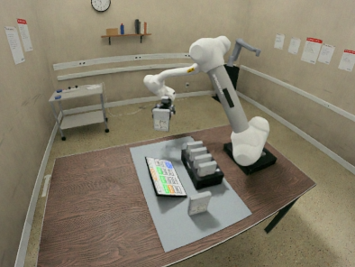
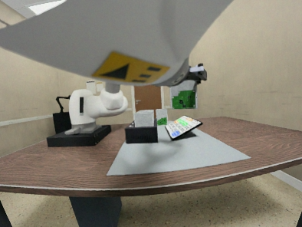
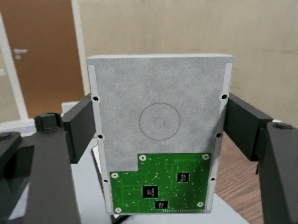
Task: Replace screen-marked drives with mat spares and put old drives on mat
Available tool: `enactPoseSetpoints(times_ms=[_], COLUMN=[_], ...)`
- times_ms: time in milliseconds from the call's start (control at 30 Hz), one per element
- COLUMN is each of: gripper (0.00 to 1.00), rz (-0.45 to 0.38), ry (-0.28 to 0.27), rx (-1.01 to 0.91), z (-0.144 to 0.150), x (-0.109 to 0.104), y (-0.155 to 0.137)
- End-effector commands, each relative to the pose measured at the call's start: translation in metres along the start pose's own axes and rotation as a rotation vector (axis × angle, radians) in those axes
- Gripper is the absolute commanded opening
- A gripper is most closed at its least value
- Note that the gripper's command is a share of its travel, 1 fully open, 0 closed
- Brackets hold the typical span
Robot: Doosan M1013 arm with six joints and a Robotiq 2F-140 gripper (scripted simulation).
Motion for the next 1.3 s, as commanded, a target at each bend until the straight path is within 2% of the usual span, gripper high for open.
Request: enactPoseSetpoints(times_ms=[0, 1267], gripper=[0.1, 0.1], rz=[0.0, 0.0], ry=[0.0, 0.0], rx=[-0.002, -0.002], z=[0.0, 0.003], x=[0.0, 0.0], y=[0.001, -0.013])
Point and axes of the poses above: the point where the finger pads meet when closed, its own x axis out along the fingers, its own z axis across the jaws, y = z × x, the point moved 4 cm from there along -x, back along the fingers, and after that the axes turned 13 degrees about x, right-handed, at the moved point
